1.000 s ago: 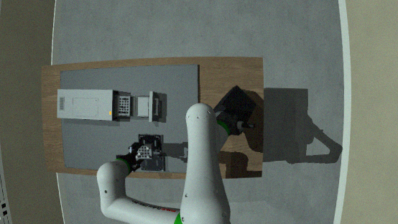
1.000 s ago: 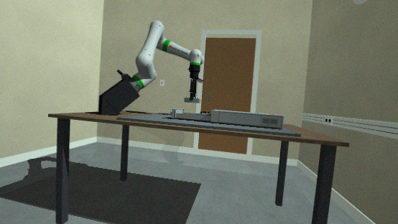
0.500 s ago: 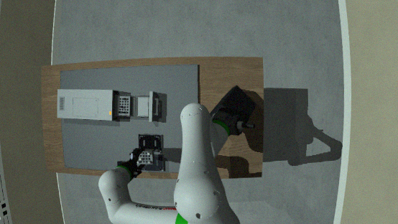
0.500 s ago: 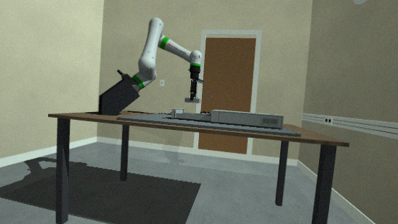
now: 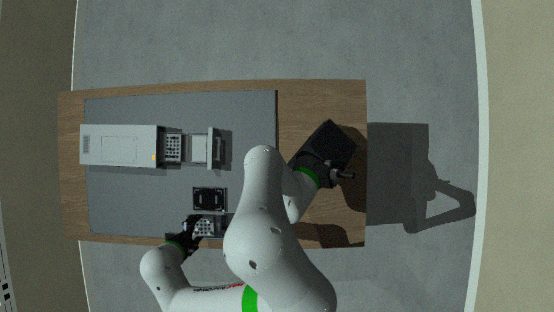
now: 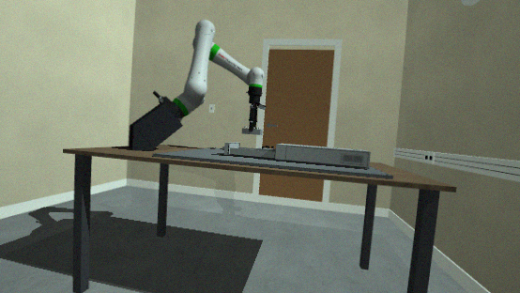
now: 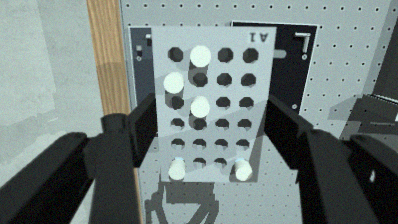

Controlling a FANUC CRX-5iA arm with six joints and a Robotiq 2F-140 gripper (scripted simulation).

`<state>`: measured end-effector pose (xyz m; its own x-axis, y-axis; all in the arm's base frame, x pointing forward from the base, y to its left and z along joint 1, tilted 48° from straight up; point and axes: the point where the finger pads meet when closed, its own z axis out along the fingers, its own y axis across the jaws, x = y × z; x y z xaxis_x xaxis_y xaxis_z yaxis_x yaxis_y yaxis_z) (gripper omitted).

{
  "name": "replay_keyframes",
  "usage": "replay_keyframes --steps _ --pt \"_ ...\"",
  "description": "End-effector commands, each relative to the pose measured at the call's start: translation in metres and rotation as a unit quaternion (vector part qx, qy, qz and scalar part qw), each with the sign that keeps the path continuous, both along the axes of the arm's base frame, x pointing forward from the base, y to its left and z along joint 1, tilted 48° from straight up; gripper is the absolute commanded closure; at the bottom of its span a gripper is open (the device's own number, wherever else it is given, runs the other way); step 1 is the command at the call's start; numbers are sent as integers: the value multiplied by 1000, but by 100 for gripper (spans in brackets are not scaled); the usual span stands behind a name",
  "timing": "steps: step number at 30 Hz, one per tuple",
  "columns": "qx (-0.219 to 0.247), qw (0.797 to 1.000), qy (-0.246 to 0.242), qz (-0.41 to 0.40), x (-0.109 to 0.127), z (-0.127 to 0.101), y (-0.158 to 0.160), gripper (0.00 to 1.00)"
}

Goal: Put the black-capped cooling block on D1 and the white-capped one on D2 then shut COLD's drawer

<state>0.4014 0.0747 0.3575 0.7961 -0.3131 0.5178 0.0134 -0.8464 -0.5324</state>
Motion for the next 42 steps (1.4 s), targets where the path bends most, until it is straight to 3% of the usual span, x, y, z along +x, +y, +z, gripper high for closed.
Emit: replay_keyframes --steps 1,19,42 --pt "-2 1000 -1 -3 -1 5 8 90" --pt "-2 1000 -1 -3 -6 24 45 90" --pt "-2 1000 -1 -3 -6 24 45 90"
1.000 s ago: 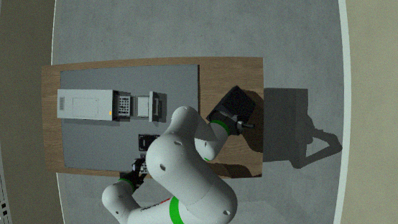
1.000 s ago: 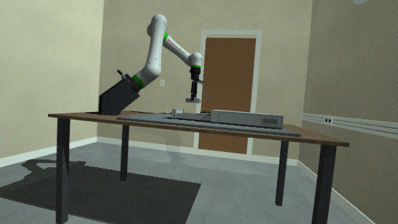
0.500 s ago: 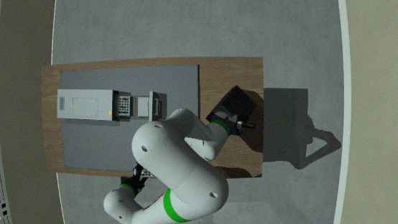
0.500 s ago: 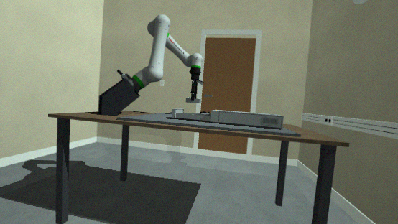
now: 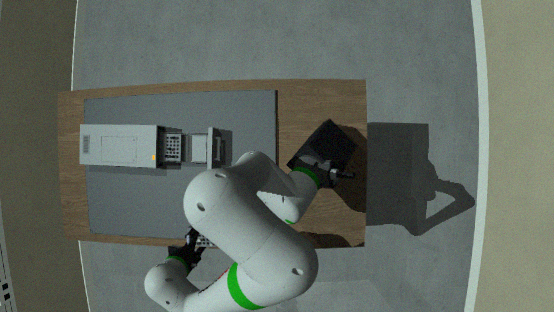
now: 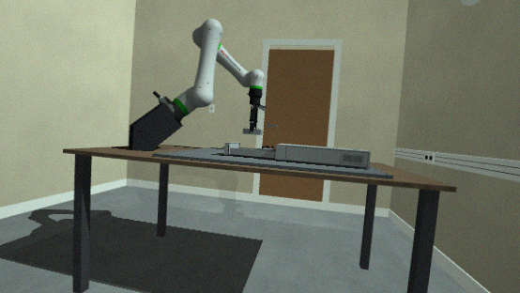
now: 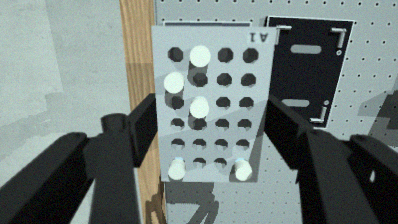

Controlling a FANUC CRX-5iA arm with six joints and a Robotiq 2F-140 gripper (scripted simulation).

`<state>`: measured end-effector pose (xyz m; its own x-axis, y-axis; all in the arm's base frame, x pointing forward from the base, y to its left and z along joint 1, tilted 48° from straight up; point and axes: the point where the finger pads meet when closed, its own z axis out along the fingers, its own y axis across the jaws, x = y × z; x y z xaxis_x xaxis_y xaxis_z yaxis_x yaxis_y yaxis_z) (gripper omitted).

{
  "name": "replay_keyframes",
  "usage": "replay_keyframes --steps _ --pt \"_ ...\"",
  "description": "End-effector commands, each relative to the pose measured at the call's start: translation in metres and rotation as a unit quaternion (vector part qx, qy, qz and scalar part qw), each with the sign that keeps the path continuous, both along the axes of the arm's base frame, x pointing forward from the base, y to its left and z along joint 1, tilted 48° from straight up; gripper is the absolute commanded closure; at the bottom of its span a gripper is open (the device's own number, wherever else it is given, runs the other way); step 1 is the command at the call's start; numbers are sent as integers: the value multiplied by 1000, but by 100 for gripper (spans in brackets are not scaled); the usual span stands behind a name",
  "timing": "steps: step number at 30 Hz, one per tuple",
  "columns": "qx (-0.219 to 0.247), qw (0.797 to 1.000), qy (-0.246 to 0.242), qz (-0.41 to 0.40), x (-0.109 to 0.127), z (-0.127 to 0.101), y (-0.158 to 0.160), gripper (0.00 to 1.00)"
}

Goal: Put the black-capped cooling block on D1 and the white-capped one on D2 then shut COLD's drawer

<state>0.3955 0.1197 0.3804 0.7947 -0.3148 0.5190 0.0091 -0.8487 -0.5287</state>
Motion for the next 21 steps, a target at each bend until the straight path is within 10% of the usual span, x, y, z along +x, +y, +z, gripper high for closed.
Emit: replay_keyframes --steps 1,21 --pt "0 1000 -1 0 0 1 0 90" --pt "0 1000 -1 0 16 -17 11 90"
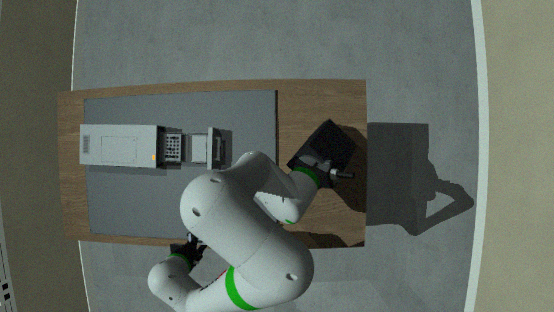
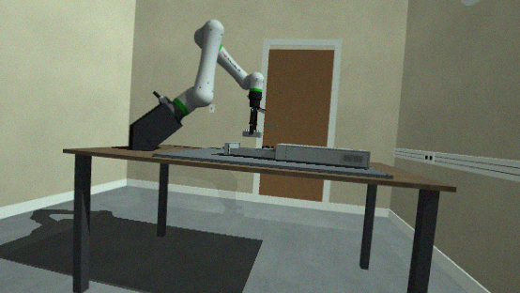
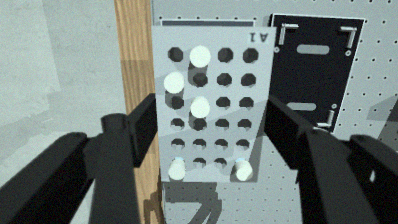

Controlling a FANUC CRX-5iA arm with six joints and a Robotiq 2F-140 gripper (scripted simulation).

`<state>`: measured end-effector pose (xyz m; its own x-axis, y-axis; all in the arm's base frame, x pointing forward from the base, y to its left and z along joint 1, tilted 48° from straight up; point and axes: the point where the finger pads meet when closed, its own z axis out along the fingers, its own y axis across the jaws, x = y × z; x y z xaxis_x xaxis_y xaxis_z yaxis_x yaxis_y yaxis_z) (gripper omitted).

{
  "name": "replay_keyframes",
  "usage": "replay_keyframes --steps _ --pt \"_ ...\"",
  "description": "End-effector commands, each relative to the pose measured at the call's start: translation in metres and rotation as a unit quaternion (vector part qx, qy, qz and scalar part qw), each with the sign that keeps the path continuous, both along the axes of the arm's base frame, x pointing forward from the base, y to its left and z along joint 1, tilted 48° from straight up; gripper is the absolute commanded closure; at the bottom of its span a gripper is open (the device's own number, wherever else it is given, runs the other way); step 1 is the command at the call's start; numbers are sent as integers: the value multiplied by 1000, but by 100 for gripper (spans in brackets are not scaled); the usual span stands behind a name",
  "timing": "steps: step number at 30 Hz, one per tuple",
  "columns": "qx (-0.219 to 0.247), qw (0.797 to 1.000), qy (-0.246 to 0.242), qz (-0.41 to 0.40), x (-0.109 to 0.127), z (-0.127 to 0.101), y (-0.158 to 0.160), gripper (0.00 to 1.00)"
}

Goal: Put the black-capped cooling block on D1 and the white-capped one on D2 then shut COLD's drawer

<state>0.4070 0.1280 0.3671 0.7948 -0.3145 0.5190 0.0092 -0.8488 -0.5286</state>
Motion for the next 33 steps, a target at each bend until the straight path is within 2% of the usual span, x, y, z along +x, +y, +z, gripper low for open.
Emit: replay_keyframes --steps 1,9,33 --pt "0 1000 -1 0 7 -6 4 90" --pt "0 1000 -1 0 21 -21 14 90" --pt "0 1000 -1 0 37 -39 25 90"
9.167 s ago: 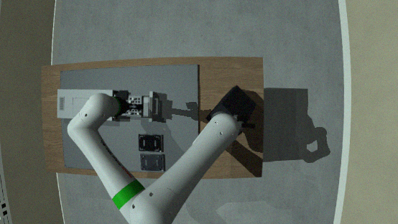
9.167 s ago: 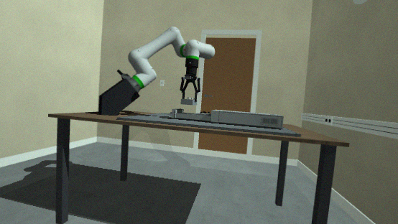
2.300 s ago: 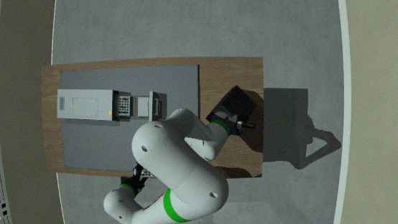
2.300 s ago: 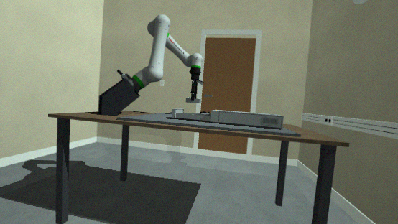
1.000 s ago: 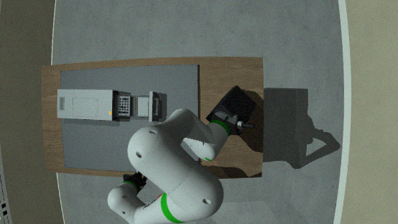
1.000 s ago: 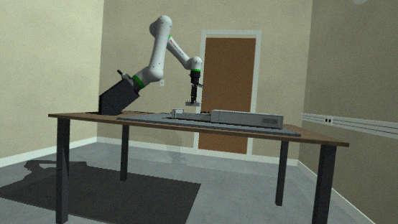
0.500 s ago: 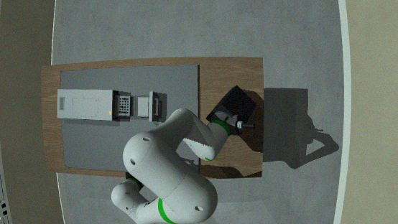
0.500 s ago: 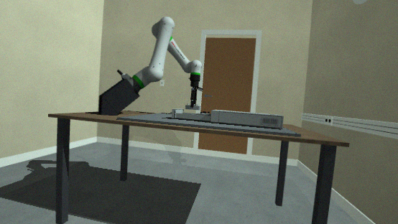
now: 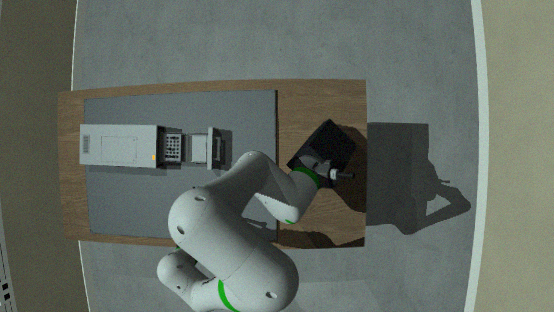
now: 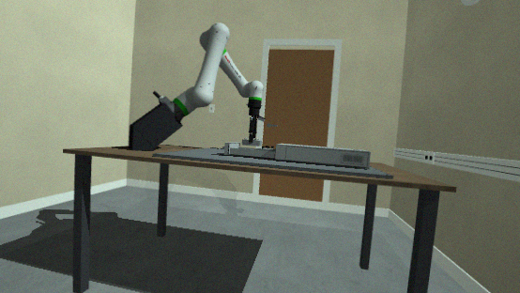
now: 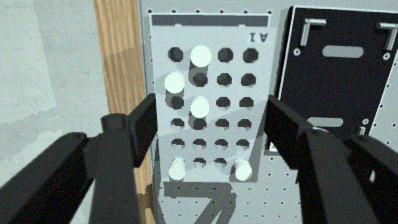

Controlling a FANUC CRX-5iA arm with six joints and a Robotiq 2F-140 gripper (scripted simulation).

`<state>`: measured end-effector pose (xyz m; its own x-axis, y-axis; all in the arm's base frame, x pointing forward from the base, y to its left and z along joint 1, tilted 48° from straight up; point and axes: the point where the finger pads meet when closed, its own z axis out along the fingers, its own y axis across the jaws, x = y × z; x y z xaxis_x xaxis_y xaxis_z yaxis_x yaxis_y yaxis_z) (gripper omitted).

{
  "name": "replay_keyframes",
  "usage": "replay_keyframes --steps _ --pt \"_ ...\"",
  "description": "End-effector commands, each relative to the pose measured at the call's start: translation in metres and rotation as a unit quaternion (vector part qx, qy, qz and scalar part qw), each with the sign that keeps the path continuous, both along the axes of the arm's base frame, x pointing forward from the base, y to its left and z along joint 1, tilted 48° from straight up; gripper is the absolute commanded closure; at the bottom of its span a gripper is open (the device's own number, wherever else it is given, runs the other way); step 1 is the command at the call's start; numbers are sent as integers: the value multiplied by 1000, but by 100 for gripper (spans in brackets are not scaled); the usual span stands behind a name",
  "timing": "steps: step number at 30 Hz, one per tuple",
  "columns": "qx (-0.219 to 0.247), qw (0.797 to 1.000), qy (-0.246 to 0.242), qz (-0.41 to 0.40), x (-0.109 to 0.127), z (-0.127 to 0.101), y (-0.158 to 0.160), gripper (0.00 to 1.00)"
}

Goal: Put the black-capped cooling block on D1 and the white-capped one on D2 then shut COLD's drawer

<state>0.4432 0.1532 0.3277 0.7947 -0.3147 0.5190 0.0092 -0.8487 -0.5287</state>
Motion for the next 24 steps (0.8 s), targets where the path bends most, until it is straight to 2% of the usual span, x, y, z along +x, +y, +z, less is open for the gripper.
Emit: replay_keyframes --steps 1,24 --pt "0 1000 -1 0 1 0 0 90" --pt "0 1000 -1 0 1 -1 1 90"
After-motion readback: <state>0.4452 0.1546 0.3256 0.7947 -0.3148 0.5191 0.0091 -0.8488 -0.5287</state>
